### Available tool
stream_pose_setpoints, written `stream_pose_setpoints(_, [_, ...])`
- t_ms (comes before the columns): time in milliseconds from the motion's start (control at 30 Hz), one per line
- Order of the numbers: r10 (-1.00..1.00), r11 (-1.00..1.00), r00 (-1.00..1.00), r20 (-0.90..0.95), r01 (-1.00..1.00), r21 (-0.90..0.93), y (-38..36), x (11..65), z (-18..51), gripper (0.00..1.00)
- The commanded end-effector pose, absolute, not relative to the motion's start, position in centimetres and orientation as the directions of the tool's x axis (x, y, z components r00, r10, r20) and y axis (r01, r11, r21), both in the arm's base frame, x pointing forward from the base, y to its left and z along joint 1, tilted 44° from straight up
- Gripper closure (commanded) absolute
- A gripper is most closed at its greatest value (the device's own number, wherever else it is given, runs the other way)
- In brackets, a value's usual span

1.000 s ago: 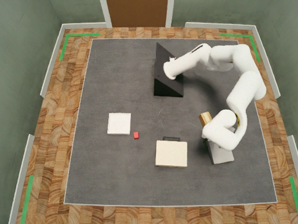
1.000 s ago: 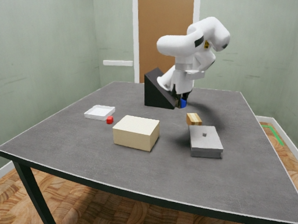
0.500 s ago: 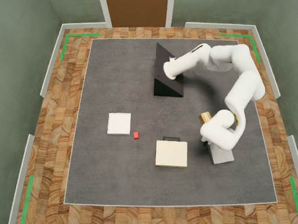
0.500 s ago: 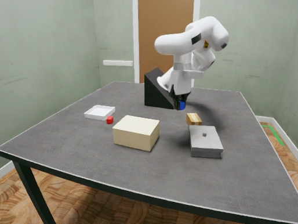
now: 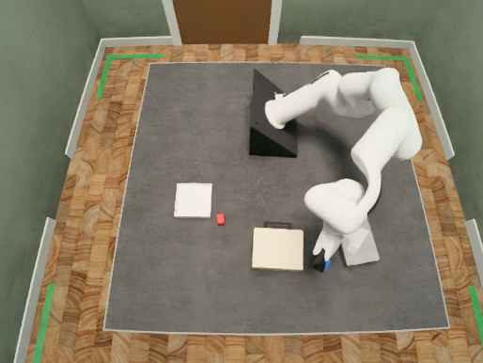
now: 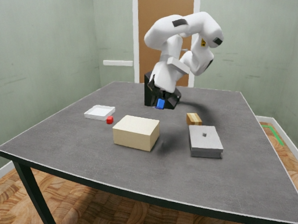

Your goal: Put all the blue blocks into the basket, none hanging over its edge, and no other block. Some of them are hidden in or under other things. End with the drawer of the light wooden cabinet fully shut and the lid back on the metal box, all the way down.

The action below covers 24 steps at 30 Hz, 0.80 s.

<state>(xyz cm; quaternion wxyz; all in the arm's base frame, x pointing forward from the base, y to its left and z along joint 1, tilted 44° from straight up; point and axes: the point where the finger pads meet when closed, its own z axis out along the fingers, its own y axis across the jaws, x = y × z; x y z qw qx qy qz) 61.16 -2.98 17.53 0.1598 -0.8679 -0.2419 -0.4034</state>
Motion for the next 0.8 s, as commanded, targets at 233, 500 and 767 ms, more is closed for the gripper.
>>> stream_pose_setpoints(233, [0.093, -0.996, 0.686, 0.722, 0.063, 0.069, -18.1, 64.3, 13.3, 1.00])
stream_pose_setpoints(500, [-0.153, -0.978, 0.822, 0.548, -0.206, 0.037, -25.6, 58.3, 7.0, 1.00])
stream_pose_setpoints(767, [-0.364, -0.927, 0.837, 0.410, -0.366, -0.075, -28.5, 51.6, -0.1, 1.00])
